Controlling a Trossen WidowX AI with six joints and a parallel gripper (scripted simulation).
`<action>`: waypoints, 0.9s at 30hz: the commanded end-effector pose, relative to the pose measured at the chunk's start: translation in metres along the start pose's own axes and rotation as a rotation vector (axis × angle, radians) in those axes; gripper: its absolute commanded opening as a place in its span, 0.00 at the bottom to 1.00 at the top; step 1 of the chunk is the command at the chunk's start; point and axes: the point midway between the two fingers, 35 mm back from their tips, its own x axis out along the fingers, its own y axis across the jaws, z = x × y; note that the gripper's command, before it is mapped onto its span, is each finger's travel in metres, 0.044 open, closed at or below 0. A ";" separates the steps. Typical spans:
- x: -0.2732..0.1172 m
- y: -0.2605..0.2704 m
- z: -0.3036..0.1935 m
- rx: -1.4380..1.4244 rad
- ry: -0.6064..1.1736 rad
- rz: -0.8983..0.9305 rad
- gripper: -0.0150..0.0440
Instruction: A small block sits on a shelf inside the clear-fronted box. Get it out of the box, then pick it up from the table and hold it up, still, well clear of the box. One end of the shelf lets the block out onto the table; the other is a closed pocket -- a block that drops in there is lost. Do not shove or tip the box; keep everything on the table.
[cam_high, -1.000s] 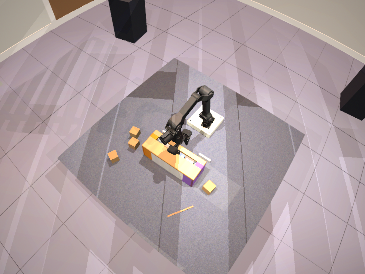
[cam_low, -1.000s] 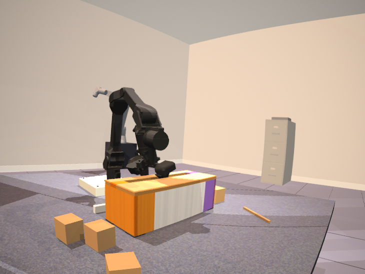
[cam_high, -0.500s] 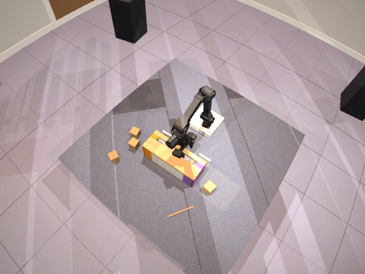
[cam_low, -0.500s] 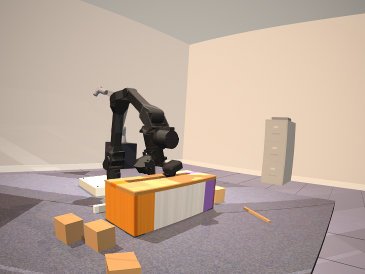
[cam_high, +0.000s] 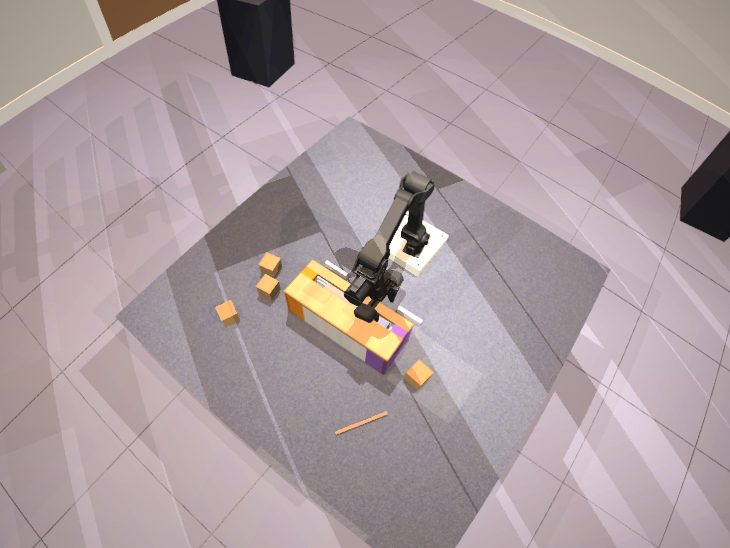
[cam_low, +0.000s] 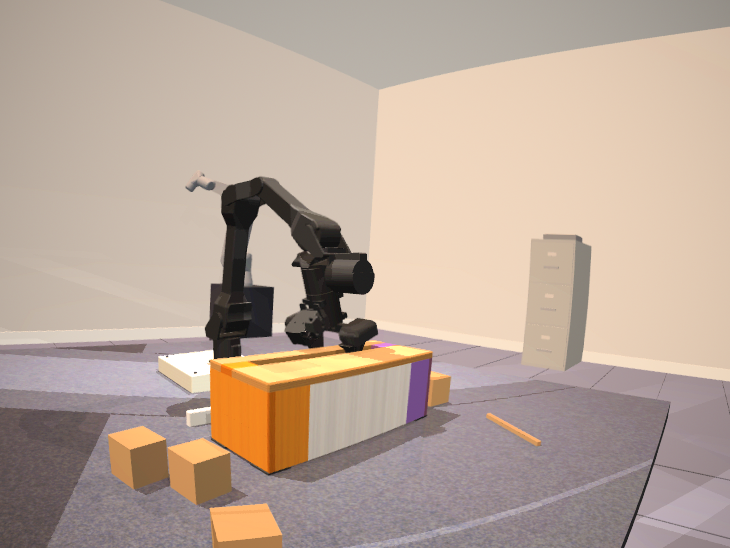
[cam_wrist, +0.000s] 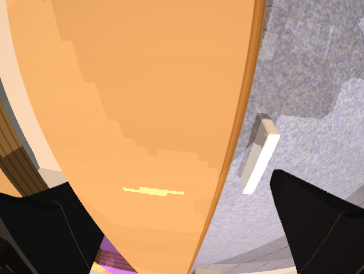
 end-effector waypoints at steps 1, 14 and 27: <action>0.004 -0.001 -0.012 0.000 0.005 -0.002 0.93; 0.010 -0.001 -0.036 0.000 0.008 -0.002 0.93; -0.051 0.000 -0.050 -0.003 0.006 0.000 0.93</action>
